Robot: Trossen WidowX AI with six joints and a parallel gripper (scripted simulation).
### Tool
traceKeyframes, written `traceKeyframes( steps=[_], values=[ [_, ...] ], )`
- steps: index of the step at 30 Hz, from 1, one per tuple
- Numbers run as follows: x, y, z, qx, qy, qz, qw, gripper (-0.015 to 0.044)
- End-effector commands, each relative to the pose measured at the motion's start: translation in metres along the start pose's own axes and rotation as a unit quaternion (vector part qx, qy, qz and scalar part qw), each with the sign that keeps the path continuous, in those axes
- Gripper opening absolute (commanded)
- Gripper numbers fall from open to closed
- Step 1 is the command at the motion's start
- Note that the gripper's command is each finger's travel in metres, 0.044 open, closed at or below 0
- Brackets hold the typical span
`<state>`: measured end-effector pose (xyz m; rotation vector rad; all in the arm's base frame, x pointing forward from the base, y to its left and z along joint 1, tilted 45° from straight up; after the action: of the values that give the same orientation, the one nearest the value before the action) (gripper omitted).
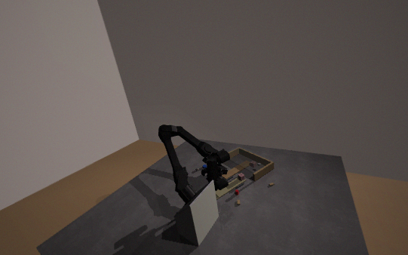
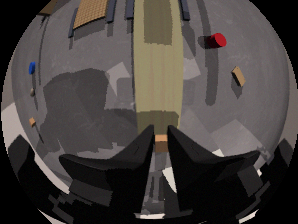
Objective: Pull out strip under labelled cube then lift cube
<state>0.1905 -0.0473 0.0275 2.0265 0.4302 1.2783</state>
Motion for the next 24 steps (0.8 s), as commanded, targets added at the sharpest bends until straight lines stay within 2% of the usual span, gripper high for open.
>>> traceKeyframes(
  steps=[1,12,24],
  values=[
    [0.001,0.002,0.016,-0.001,-0.025,-0.002,1.0,0.0158],
    [0.005,0.007,0.054,-0.002,-0.024,-0.002,1.0,0.044],
    [0.009,0.013,0.094,-0.003,-0.023,-0.002,1.0,0.044]
  ],
)
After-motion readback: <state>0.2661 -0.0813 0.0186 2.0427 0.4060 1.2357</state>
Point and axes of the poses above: the point midway between the two fingers, 35 mm back from their tips, its own y axis back along the fingers, its own x axis across the jaws, z = x × y, the point moved 10 cm from there along y, back along the fingers, and after that the axes turned 1 degree about -y, right-handed, at the moved point
